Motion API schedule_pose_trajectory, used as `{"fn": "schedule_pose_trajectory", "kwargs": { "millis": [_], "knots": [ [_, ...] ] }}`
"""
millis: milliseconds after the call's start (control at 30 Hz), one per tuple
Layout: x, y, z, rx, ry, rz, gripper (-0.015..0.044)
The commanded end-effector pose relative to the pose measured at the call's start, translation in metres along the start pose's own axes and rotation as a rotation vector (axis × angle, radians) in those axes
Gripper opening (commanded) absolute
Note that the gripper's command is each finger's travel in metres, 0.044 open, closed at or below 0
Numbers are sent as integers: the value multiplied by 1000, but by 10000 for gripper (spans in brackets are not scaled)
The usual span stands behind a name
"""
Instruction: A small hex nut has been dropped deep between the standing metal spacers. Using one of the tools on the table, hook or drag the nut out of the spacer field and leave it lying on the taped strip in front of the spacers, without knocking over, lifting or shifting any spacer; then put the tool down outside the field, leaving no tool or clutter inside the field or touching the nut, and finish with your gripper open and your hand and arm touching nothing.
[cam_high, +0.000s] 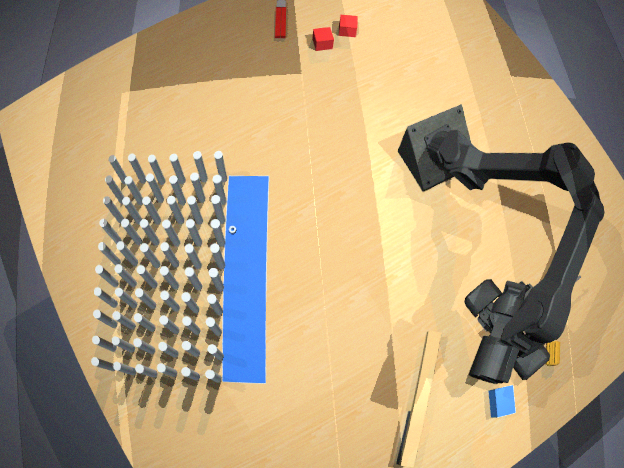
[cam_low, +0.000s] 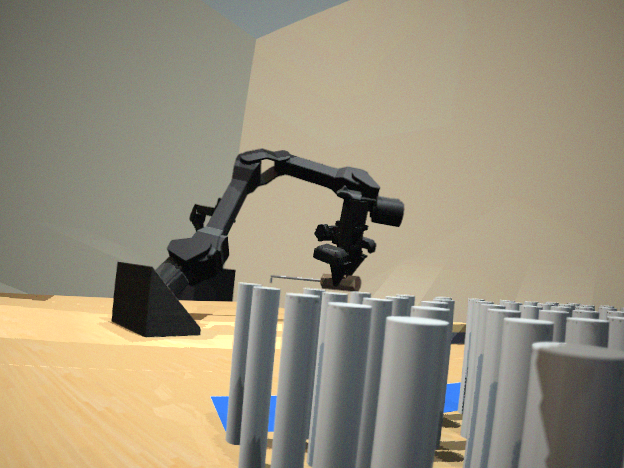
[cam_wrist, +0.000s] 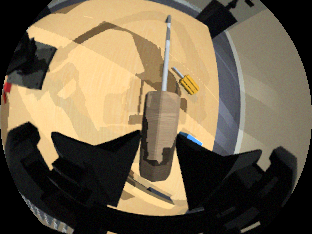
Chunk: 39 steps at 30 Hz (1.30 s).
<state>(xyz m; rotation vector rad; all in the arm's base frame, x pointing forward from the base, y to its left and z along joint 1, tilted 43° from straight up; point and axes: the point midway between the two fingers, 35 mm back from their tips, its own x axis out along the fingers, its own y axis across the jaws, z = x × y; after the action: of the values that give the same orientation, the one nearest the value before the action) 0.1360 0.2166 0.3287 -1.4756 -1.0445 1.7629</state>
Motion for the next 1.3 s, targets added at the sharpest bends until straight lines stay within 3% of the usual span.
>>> {"fn": "schedule_pose_trajectory", "kwargs": {
  "millis": [0, 1267],
  "knots": [
    [2, 2, -1, 7, 1, 2, 0],
    [27, 9, -10, 5, 1, 5, 0]
  ]
}}
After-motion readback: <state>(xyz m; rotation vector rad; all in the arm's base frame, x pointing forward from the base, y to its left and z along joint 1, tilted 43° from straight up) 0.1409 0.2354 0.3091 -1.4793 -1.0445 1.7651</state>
